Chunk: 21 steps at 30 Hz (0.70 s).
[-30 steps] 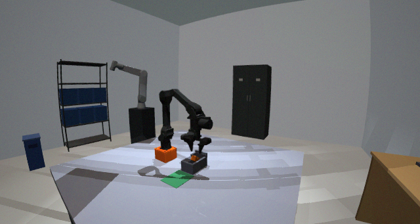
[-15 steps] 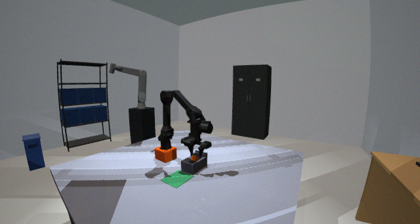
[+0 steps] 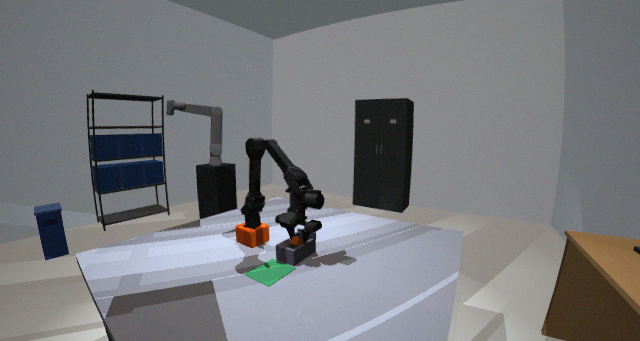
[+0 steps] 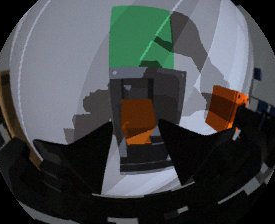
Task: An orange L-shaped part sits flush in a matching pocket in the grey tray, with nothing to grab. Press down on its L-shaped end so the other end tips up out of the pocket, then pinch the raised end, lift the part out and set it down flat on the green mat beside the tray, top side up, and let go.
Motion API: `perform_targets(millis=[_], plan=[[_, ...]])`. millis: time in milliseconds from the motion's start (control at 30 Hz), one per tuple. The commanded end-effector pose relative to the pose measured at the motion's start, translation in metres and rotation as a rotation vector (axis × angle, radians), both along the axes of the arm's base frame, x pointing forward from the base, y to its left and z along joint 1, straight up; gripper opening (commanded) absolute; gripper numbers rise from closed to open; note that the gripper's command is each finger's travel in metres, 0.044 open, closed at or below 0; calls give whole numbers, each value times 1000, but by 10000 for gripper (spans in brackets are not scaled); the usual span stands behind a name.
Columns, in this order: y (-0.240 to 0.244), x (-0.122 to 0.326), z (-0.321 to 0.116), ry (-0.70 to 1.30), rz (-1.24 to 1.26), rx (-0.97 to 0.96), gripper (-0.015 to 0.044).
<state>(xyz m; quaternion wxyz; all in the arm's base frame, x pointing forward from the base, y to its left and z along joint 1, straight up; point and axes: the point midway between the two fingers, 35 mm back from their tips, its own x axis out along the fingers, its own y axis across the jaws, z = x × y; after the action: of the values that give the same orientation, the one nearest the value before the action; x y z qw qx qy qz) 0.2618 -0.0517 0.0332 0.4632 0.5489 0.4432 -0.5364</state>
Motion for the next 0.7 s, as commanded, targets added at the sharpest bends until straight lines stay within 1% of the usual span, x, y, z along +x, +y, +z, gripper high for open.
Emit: perform_targets(millis=[0, 100, 433, 533, 667], plan=[[0, 0, 0, -1, 0, 0, 228], [0, 0, 0, -1, 0, 0, 149], [0, 0, 0, -1, 0, 0, 82], [0, 0, 0, -1, 0, 0, 3], [0, 0, 0, -1, 0, 0, 0]])
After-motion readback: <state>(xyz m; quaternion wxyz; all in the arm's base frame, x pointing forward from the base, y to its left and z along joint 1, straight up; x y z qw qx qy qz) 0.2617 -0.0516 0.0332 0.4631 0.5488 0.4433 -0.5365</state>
